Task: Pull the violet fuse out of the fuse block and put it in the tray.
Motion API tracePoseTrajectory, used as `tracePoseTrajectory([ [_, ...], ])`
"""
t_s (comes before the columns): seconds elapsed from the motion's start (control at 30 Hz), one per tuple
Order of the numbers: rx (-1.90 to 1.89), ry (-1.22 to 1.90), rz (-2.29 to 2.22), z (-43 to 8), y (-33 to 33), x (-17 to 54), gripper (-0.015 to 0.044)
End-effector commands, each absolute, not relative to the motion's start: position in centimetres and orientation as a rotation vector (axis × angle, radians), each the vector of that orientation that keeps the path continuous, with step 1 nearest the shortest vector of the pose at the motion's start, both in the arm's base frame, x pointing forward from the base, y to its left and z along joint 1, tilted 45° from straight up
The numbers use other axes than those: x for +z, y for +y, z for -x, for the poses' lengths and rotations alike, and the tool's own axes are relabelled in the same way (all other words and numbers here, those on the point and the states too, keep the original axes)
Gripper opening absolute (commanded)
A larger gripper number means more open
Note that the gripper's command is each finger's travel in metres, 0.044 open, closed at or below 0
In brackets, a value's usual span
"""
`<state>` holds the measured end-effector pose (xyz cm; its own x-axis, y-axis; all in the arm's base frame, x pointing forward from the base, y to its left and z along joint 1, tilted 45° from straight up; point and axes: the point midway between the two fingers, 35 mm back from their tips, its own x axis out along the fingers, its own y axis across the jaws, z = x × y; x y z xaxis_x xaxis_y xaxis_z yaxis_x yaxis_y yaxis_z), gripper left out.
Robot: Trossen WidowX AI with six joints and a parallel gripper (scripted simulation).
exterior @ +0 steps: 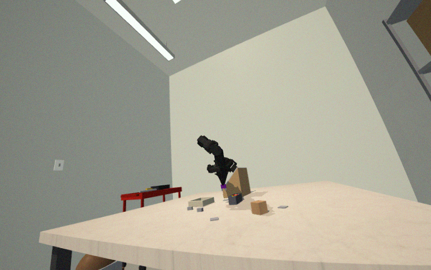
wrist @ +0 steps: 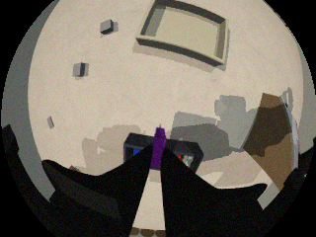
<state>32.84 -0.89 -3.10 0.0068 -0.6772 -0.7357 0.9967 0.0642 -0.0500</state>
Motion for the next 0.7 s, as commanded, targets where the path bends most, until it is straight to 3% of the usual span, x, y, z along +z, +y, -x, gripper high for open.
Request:
tracePoseTrajectory([
  [0.0,-1.431,0.702,-0.579,-33.3,-2.9,-1.2,0.0000],
  [0.67,-1.445,0.676,-0.556,-32.5,-12.6,8.0,0.0000],
])
